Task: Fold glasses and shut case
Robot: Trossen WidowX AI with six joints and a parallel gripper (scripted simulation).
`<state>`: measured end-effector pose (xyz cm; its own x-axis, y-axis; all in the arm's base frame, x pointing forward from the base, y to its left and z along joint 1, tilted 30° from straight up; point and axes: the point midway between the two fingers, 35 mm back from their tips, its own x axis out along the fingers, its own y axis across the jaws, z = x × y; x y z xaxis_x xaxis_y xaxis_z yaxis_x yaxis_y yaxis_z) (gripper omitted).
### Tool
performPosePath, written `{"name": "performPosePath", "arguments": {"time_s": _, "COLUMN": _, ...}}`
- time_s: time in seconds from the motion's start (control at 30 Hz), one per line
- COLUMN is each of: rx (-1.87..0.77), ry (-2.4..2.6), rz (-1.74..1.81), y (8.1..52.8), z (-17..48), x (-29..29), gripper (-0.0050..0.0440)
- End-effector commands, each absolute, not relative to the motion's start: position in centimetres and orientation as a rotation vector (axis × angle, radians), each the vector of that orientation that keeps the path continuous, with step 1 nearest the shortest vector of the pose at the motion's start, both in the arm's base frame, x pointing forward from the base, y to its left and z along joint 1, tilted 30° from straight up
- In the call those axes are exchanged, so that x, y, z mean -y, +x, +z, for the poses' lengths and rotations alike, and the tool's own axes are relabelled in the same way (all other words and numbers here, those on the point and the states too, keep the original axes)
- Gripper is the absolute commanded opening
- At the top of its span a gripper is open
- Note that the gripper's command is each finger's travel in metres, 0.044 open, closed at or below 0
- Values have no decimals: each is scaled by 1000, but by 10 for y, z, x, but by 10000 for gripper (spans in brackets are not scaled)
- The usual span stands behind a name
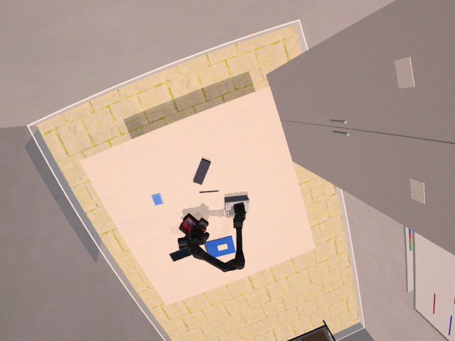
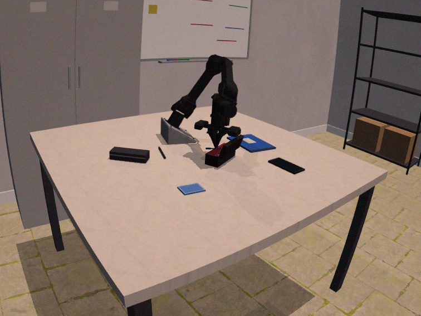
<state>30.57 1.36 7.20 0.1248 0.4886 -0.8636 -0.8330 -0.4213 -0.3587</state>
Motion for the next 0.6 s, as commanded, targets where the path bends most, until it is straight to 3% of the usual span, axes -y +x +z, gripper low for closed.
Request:
{"name": "performPosePath", "arguments": {"time_s": 0.0, "rx": -376, "ry": -1311, "rz": 1541, "y": 310, "z": 71, "x": -9, "gripper": 0}}
{"name": "performPosePath", "arguments": {"time_s": 0.4, "rx": -376, "ry": -1311, "rz": 1541, "y": 318, "z": 67, "x": -1, "gripper": 0}}
{"name": "performPosePath", "arguments": {"time_s": 0.57, "rx": -376, "ry": -1311, "rz": 1541, "y": 298, "z": 77, "x": 1, "gripper": 0}}
